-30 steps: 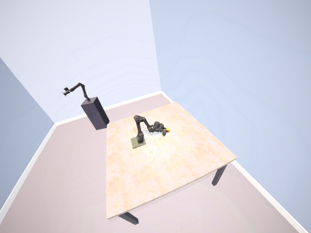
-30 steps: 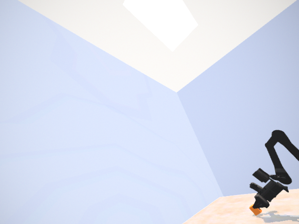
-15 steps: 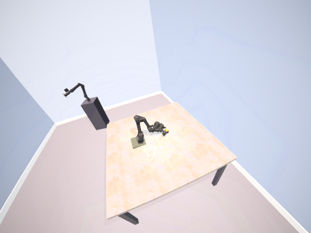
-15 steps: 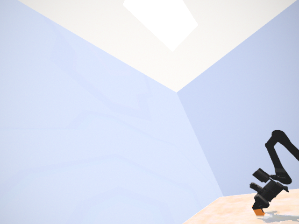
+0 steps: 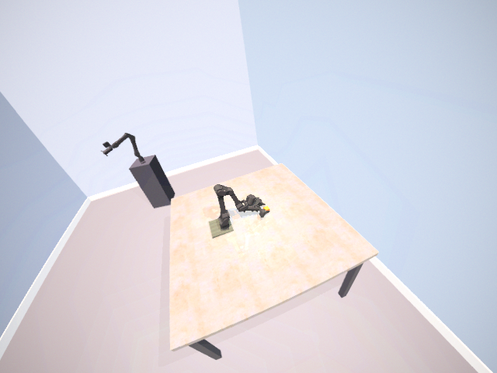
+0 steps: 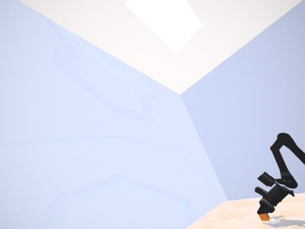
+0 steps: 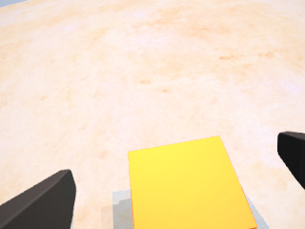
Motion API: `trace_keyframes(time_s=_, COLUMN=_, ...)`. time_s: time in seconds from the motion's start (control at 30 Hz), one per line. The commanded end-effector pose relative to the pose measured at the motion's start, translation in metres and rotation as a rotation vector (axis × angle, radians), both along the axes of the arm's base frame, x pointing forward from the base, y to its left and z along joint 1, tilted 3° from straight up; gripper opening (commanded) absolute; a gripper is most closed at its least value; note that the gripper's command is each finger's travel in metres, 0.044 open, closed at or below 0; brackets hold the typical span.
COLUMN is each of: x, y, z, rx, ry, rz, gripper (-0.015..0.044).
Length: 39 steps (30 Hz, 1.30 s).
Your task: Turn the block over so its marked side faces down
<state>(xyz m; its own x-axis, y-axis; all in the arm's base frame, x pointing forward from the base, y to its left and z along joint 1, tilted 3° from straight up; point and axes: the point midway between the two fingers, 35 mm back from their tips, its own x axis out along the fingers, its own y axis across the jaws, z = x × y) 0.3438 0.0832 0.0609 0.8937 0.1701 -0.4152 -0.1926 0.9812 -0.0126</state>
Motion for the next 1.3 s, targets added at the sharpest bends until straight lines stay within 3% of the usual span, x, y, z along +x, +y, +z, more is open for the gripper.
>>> trace_keyframes(time_s=0.0, x=0.0, y=0.0, z=0.0, rx=-0.007, ry=-0.002, rz=0.001, gripper=0.044)
trace_keyframes(time_s=0.3, x=0.002, y=0.001, z=0.0, rx=-0.012, ry=0.023, rz=0.001, gripper=0.044)
trace_keyframes(time_s=0.53, x=0.01, y=0.004, z=0.022, rx=-0.062, ry=0.284, rz=-0.001, gripper=0.044)
trace_keyframes(time_s=0.77, x=-0.023, y=-0.003, z=0.067, rx=-0.111, ry=0.529, rz=-0.008, gripper=0.044)
trace_keyframes(time_s=1.27, x=-0.024, y=-0.004, z=0.069, rx=-0.112, ry=0.535, rz=-0.009, gripper=0.044)
